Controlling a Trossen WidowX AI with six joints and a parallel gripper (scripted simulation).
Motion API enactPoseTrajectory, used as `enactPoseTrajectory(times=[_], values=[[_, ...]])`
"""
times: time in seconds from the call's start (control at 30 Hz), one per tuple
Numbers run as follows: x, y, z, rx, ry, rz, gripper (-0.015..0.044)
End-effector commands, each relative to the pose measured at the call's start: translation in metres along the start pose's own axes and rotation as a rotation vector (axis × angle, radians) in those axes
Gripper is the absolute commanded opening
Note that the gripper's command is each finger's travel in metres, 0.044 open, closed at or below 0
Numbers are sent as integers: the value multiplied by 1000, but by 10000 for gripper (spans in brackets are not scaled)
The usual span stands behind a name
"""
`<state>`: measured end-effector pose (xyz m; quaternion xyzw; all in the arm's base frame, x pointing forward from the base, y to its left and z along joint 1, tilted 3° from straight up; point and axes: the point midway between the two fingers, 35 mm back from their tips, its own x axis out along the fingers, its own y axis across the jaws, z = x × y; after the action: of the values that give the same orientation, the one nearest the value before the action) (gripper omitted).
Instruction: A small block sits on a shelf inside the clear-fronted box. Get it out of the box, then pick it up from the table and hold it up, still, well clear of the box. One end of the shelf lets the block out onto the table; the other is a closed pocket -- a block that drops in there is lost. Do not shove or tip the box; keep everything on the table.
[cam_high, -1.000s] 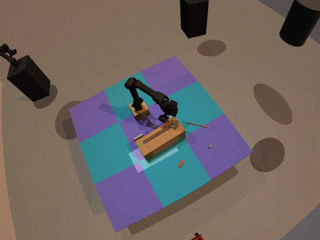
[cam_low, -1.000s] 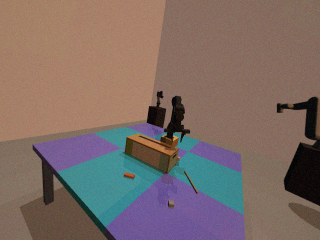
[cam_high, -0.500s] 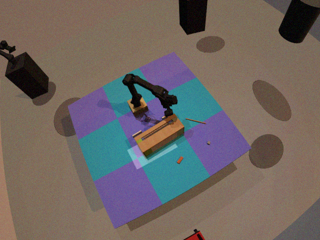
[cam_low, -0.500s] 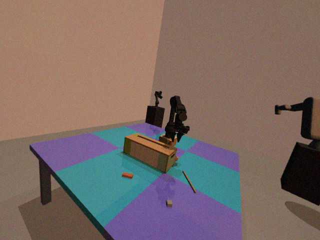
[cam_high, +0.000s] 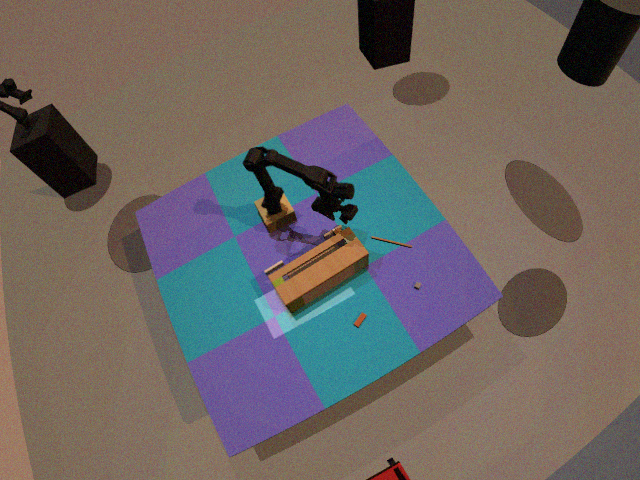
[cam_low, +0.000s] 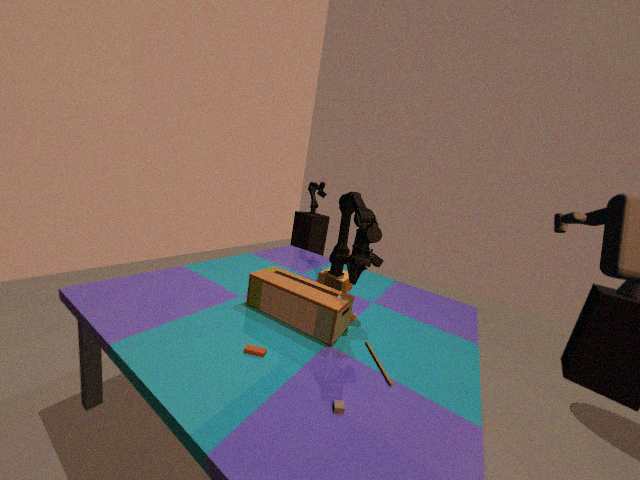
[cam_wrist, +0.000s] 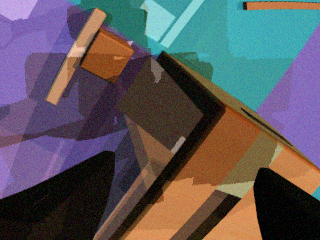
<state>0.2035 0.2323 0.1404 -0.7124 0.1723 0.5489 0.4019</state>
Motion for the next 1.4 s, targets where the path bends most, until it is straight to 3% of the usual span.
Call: enactPoseTrajectory(times=[0.0, 0.13, 0.8, 1.07, 1.37], values=[[-2, 13, 7, -937, 116, 3, 285], [-2, 13, 8, -1101, 131, 10, 285], [-2, 13, 8, -1103, 131, 10, 285], [86, 40, 13, -1103, 132, 11, 285], [92, 42, 13, -1103, 132, 11, 285]])
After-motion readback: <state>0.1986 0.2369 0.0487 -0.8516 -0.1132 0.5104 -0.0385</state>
